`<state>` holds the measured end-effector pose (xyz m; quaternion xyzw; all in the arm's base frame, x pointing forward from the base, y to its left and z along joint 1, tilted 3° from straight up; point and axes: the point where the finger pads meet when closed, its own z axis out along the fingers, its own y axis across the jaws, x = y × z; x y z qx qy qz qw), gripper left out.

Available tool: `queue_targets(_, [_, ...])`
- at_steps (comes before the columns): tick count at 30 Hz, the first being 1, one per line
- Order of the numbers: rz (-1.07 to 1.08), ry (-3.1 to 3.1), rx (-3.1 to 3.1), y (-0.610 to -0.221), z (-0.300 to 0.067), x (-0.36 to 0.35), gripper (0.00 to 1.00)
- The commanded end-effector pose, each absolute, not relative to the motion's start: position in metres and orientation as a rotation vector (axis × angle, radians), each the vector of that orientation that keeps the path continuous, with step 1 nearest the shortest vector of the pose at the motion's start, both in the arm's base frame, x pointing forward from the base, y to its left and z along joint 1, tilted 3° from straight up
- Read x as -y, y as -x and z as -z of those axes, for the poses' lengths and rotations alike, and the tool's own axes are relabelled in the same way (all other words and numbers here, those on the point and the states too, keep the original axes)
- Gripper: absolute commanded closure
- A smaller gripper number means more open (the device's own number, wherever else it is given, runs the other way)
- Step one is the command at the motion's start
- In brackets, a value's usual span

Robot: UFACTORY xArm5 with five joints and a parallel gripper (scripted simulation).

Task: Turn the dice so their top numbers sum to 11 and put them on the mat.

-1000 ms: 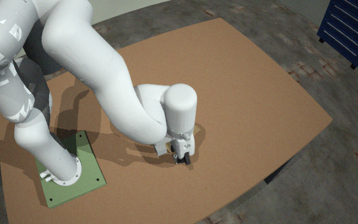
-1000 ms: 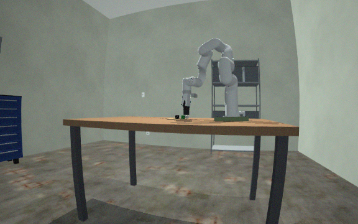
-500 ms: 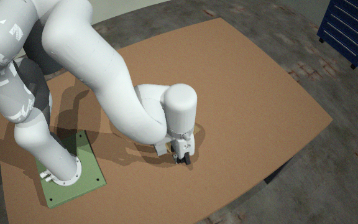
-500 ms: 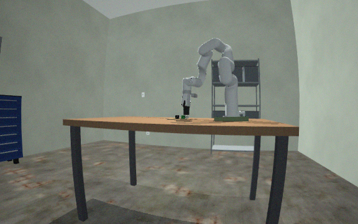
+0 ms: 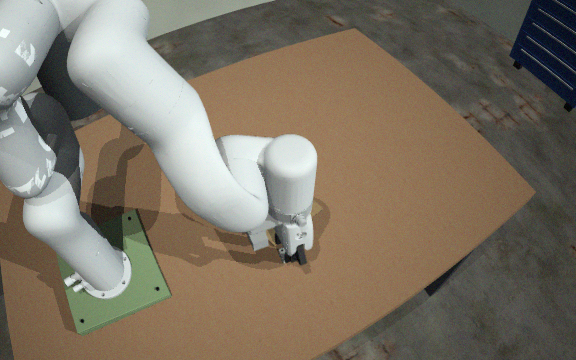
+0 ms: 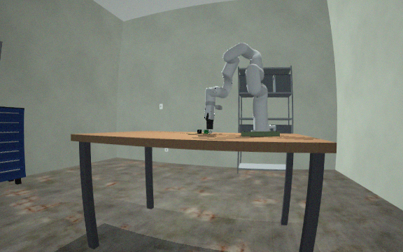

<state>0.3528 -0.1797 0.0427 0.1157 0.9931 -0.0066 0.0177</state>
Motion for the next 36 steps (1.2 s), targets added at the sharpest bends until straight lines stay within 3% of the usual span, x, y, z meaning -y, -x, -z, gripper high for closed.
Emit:
queue_targets(1, [0.022, -0.359, -3.082, -0.354, -0.044, 0.18, 0.58])
queue_targets(36, [0.022, -0.359, -3.082, -0.355, -0.015, 0.181, 0.58])
